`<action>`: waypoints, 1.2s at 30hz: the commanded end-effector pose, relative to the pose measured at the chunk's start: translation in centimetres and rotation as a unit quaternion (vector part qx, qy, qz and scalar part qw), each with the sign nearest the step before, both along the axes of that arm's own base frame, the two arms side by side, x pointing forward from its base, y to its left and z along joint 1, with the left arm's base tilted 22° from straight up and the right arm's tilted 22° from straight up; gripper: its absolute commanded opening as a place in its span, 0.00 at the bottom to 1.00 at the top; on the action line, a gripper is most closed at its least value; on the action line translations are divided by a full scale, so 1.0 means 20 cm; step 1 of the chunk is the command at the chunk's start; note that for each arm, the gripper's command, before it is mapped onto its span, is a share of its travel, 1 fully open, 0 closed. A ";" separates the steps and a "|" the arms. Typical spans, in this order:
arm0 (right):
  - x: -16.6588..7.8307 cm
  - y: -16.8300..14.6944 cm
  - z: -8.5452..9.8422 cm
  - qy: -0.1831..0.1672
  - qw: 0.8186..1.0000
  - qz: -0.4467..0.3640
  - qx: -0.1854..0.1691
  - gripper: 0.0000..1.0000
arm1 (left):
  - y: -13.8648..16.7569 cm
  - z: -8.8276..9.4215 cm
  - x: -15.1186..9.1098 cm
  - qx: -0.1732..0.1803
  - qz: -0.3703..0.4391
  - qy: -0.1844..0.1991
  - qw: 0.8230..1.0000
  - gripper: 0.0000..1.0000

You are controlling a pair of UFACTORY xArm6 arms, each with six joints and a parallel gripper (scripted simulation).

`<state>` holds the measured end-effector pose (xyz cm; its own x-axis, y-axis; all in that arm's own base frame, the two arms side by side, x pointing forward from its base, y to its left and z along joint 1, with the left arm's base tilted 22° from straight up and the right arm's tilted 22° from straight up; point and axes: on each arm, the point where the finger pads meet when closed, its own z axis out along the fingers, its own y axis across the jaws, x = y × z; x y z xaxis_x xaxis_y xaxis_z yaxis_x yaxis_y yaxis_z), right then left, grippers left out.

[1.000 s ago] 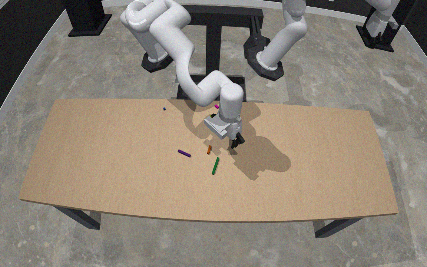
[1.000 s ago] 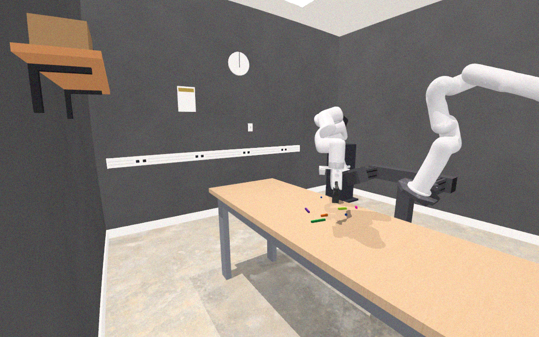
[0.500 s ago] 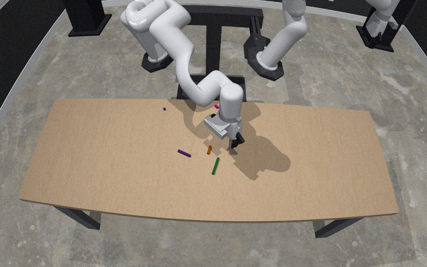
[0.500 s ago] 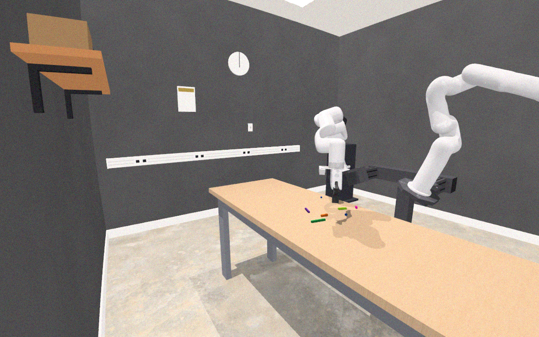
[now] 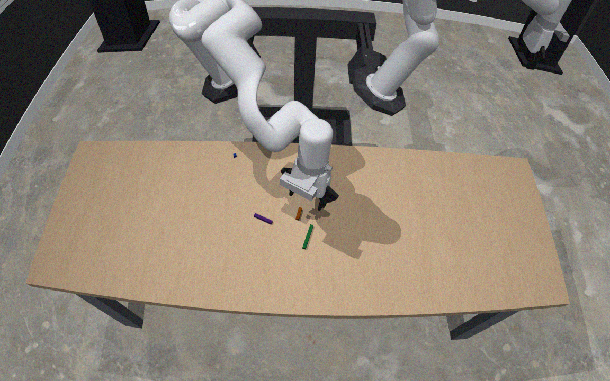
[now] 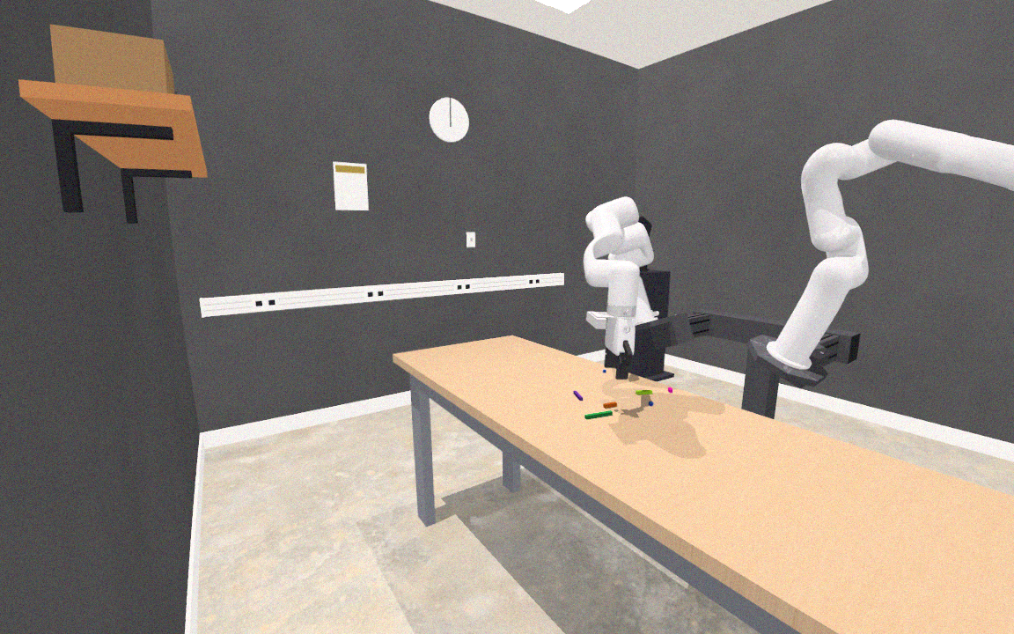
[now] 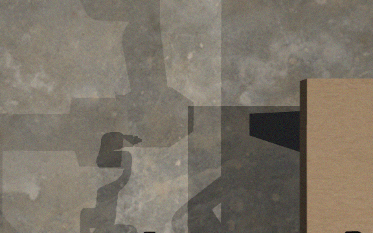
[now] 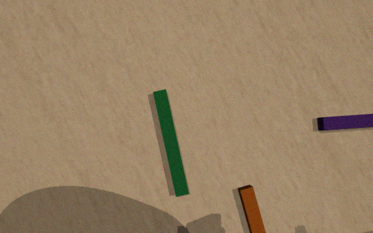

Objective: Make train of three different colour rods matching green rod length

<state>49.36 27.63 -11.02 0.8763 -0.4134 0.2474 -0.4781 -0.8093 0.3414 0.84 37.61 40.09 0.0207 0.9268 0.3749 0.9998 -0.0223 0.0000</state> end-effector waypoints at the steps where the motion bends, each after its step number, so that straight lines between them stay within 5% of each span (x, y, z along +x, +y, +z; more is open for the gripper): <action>1: 0.00 -0.10 0.05 0.025 0.997 0.079 -0.003 1.00 | 0.00 0.01 0.00 0.002 0.000 0.000 1.000 1.00; 9: -0.03 -0.24 0.09 0.063 0.983 0.171 -0.017 1.00 | 0.00 0.01 0.00 0.002 0.000 0.000 1.000 1.00; 24: -0.18 -0.58 0.18 0.172 0.897 0.405 -0.047 1.00 | 0.00 0.01 0.00 0.002 0.000 0.000 1.000 1.00; 26: -0.18 -0.58 0.18 0.172 0.897 0.405 -0.047 1.00 | 0.00 0.01 0.00 0.002 0.000 0.000 1.000 1.00; 27: -0.22 -0.63 0.19 0.191 0.874 0.444 -0.051 1.00 | 0.00 0.01 0.00 0.002 0.000 0.000 1.000 1.00; 36: -0.36 -0.79 0.23 0.243 0.796 0.551 -0.058 1.00 | 0.00 0.01 0.00 0.002 0.000 0.000 1.000 1.00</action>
